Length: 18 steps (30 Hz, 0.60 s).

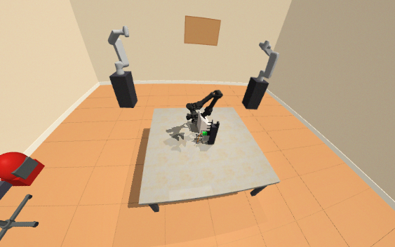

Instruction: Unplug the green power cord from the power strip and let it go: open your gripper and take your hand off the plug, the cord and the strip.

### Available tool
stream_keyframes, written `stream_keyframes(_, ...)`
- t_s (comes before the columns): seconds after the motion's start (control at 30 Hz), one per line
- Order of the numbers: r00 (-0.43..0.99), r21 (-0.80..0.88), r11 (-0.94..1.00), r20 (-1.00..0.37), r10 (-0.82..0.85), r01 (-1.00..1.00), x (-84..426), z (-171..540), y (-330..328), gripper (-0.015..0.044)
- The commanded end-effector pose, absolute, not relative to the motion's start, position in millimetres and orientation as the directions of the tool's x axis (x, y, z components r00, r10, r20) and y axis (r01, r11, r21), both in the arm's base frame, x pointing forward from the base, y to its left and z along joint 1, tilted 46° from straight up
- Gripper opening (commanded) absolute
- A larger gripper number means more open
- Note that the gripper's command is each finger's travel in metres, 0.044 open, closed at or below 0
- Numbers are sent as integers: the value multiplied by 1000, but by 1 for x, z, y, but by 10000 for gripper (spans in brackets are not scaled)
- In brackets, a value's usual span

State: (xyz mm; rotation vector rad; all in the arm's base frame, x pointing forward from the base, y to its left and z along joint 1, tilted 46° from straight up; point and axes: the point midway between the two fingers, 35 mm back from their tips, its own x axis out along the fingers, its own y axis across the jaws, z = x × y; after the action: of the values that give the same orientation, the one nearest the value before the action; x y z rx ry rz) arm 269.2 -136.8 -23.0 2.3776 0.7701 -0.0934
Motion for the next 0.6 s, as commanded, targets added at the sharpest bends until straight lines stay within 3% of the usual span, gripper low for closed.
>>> stream_keyframes(0.0,821,541,-627,-257,510,560,270,-24,-136,374)
stream_keyframes(0.13,652,401,-515,-440,617,758,290,-45,-112,269)
stream_keyframes(0.27,338,191,-281,-616,712,941,296,-54,-75,164)
stream_keyframes(0.43,-90,-67,61,-708,701,996,283,-41,-37,160)
stream_keyframes(0.57,-107,-77,74,-709,697,994,282,-40,-36,160)
